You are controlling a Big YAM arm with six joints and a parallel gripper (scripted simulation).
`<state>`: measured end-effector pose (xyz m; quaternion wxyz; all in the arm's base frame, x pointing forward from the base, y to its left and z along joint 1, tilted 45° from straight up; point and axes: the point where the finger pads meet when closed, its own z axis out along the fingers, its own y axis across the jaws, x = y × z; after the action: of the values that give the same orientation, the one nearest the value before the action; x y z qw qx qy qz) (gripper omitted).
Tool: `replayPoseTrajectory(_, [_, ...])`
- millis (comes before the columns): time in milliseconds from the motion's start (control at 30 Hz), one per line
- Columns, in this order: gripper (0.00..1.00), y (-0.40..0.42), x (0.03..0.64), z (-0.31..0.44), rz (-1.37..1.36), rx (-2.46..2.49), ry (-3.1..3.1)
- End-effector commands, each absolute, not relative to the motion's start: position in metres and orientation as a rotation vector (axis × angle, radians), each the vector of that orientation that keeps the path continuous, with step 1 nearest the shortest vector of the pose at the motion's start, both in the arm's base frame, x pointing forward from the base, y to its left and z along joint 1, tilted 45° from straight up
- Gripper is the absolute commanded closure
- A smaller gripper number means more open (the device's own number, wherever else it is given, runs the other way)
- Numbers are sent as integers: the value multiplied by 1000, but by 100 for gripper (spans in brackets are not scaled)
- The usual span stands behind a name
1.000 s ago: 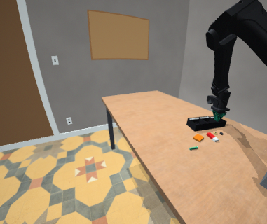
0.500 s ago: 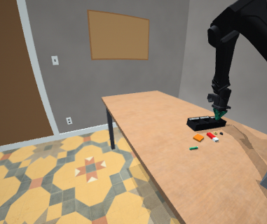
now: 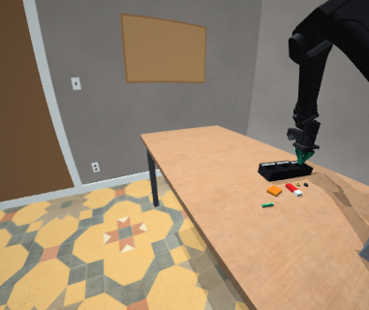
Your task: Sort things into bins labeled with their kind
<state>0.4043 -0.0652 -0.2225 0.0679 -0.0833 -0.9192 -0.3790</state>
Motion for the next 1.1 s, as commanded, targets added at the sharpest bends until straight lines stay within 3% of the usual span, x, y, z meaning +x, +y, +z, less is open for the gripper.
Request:
replayPoseTrajectory(0, [91, -93, 425, -220, -1144, -279, -2824])
replayPoseTrajectory(400, [91, -122, 436, -184, -1134, -261, -2861])
replayPoseTrajectory(1067, [91, -105, 424, -196, -1137, -260, -2821])
